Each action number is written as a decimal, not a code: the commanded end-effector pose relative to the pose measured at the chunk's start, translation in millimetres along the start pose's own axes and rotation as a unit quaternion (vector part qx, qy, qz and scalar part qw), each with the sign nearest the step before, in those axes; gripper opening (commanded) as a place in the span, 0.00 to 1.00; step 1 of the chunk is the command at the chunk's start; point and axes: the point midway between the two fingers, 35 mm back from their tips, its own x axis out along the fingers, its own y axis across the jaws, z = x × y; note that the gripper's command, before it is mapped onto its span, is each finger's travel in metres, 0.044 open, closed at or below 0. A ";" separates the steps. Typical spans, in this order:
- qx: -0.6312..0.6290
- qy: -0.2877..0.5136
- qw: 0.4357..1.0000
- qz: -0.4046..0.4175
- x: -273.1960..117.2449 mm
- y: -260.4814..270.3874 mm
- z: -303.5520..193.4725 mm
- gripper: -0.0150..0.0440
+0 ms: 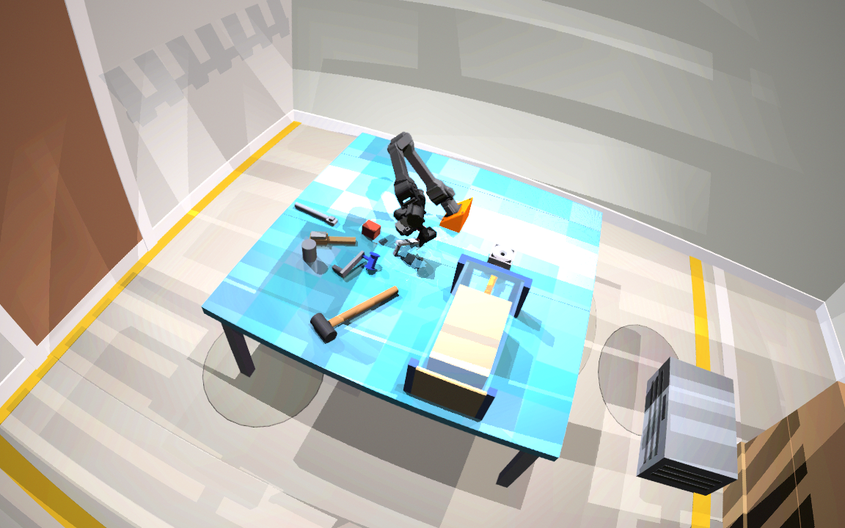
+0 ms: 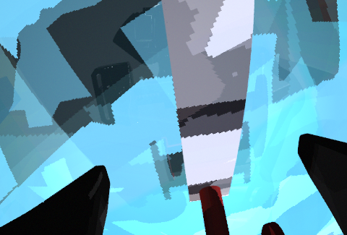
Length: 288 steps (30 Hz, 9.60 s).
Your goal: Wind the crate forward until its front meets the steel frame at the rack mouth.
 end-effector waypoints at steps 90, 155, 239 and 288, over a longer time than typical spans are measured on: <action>-0.133 0.004 0.990 0.054 -145.8 157.8 -84.3 0.25; -0.237 0.138 0.962 0.004 -161.9 258.2 -247.1 0.25; -0.237 0.138 0.962 0.004 -161.9 258.2 -247.1 0.25; -0.237 0.138 0.962 0.004 -161.9 258.2 -247.1 0.25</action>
